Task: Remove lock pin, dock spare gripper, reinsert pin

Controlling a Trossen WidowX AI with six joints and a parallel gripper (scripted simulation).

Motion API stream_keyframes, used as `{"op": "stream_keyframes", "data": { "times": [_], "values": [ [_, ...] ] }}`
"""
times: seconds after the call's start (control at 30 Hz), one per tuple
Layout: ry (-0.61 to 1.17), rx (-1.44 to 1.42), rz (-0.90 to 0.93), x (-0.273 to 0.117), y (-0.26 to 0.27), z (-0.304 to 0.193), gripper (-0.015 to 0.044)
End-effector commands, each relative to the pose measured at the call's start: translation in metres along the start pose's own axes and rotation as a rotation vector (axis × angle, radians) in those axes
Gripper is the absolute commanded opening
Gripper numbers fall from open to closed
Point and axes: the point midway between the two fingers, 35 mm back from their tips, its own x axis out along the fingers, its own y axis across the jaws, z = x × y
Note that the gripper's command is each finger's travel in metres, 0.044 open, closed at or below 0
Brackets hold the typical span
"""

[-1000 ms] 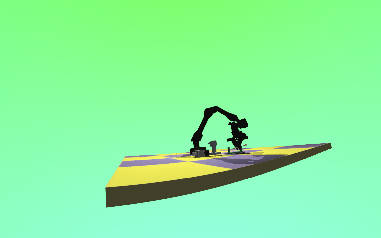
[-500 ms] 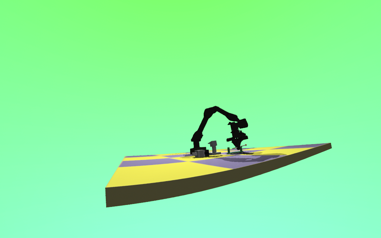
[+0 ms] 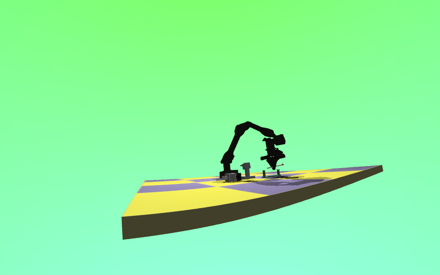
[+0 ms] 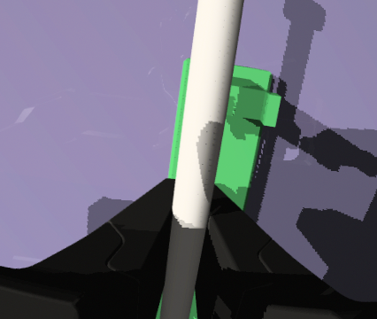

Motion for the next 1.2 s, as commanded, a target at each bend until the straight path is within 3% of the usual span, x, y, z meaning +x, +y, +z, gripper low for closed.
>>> {"op": "stream_keyframes", "data": {
  "times": [0.0, 1.17],
  "values": [
    [-0.001, -0.001, -0.004, -0.008, -0.001, 0.001, 0.0000],
    [0.004, 0.012, 0.001, -0.015, -0.006, -0.056, 0.0000]
  ]
}}
